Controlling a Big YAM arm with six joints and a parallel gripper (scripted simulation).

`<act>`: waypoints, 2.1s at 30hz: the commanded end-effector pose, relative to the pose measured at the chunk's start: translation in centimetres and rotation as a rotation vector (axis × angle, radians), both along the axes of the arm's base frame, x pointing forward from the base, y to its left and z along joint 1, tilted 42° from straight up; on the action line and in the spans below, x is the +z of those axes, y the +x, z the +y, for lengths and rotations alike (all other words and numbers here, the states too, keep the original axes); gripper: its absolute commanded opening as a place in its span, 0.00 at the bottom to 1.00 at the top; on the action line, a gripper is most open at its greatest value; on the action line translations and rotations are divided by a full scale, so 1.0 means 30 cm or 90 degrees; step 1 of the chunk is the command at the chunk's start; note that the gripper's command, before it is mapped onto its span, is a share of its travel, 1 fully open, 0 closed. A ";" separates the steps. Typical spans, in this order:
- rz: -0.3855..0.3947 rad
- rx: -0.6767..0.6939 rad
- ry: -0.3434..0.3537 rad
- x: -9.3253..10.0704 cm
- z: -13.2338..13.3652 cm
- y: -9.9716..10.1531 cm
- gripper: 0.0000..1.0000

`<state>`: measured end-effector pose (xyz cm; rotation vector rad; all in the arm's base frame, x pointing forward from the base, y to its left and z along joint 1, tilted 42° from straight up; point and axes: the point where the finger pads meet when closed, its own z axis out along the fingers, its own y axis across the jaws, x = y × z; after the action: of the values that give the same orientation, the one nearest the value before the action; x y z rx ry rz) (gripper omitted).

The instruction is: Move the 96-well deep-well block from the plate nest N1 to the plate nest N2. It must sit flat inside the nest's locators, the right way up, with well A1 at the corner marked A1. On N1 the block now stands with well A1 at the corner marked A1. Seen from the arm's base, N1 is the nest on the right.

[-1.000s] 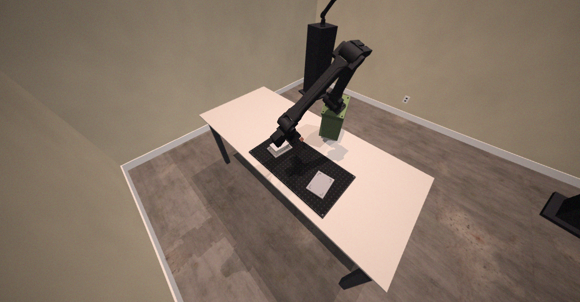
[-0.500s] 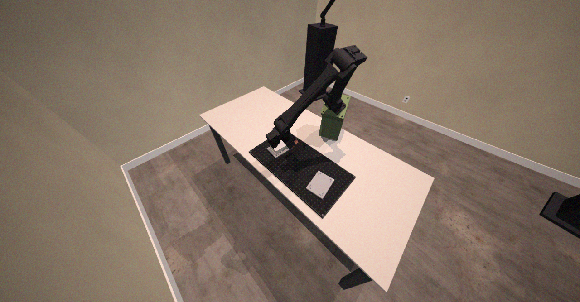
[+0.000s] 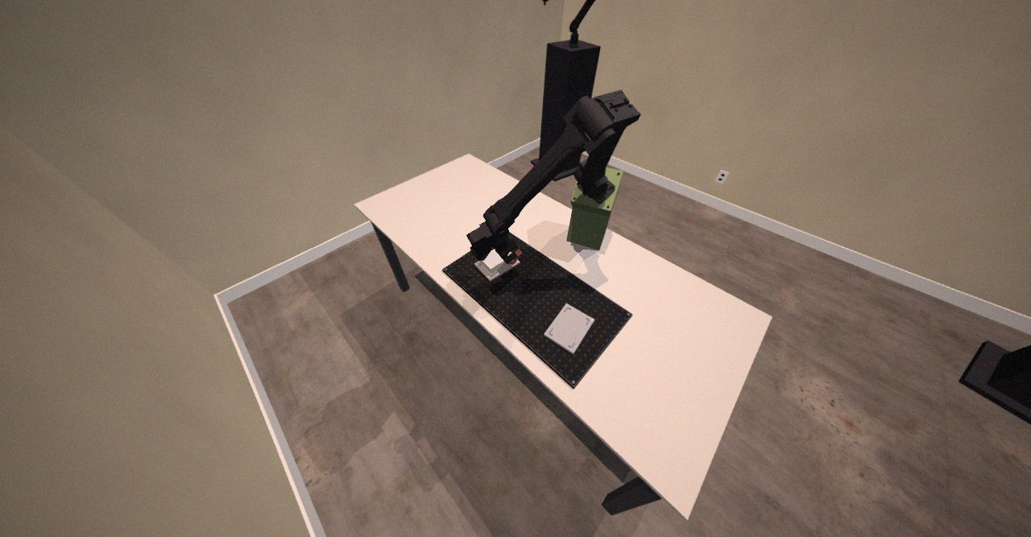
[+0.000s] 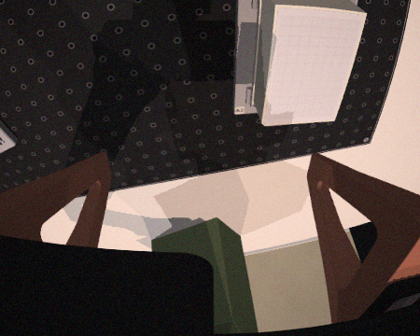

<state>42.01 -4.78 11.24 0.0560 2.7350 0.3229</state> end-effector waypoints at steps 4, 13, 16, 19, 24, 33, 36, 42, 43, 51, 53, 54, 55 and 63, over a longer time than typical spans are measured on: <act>-0.029 0.001 0.006 -0.067 -0.063 0.030 1.00; -0.083 0.002 0.030 -0.183 -0.146 0.069 1.00; -0.092 0.002 0.034 -0.220 -0.173 0.077 1.00; -0.120 0.003 0.043 -0.246 -0.194 0.080 1.00; -0.154 0.005 0.048 -0.289 -0.241 0.092 1.00; -0.196 0.029 0.049 -0.313 -0.247 0.113 1.00; -0.207 0.030 0.044 -0.287 -0.252 0.122 1.00; -0.185 0.011 0.055 -0.323 -0.267 0.096 1.00; -0.185 0.011 0.055 -0.323 -0.267 0.096 1.00; -0.185 0.015 0.058 -0.355 -0.242 0.133 1.00; -0.184 0.015 0.058 -0.360 -0.240 0.135 1.00; -0.184 0.015 0.058 -0.360 -0.240 0.135 1.00; -0.179 0.015 0.061 -0.375 -0.230 0.123 1.00; -0.184 0.015 0.059 -0.399 -0.223 0.163 1.00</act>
<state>45.91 -11.71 -0.41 -0.0007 2.4441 0.4255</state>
